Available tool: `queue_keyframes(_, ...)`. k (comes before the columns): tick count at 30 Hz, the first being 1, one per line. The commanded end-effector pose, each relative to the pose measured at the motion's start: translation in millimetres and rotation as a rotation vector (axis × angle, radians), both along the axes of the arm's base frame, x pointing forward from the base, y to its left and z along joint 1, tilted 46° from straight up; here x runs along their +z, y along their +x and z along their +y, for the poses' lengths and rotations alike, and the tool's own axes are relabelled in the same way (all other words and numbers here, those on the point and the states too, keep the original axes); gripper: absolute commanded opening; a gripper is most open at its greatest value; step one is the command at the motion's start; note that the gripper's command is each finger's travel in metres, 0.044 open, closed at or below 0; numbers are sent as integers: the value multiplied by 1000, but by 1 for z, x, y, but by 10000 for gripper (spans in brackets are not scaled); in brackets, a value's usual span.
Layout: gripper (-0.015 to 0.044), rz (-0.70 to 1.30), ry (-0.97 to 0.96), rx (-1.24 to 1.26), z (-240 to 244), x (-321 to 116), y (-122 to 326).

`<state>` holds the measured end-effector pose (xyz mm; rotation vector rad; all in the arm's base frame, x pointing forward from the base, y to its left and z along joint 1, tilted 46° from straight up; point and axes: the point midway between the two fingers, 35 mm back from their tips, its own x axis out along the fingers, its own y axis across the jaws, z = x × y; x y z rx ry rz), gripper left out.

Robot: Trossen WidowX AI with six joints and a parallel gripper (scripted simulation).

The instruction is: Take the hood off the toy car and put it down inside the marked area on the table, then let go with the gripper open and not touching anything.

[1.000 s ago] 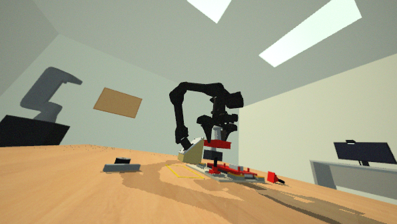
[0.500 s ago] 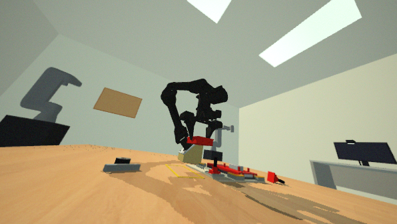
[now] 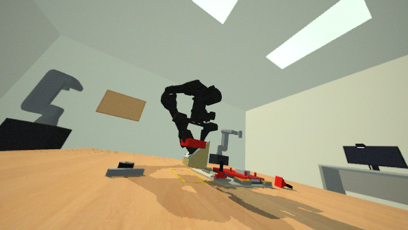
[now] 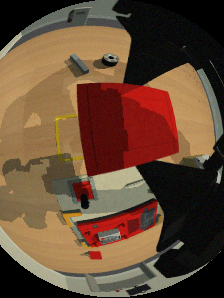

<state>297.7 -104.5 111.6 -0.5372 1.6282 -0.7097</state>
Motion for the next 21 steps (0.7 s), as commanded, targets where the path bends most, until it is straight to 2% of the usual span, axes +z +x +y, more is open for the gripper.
queue_keyframes(1, 0, -4, -3, 5, -2, 1, 0)
queue_keyframes(21, 0, -5, -1, 5, -12, -10, -1)
